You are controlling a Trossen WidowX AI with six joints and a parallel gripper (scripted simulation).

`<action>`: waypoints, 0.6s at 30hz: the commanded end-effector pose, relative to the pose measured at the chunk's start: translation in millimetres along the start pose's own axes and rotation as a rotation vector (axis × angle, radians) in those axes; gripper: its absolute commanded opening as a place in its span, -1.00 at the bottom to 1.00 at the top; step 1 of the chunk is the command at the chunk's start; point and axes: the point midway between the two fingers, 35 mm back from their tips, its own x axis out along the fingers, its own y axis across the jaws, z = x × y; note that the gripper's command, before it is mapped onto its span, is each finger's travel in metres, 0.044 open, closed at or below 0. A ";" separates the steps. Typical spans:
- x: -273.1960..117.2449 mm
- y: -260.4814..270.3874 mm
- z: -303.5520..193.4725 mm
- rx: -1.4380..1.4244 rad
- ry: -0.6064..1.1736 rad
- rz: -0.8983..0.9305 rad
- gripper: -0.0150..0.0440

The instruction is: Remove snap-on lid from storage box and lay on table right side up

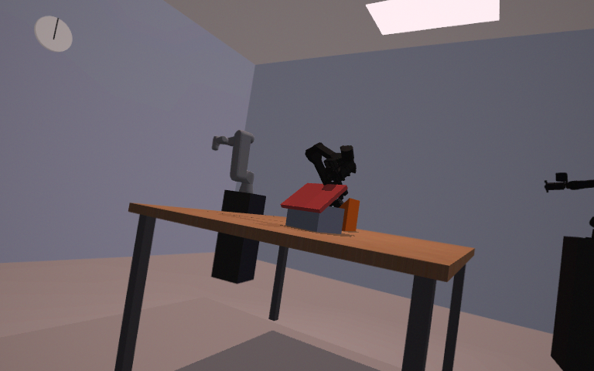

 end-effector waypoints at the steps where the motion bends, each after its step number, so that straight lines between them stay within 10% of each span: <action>1: -0.1 13.3 -0.3 0.010 0.003 0.005 -0.49; 18: -11.3 32.9 -0.2 0.010 0.003 0.004 -0.49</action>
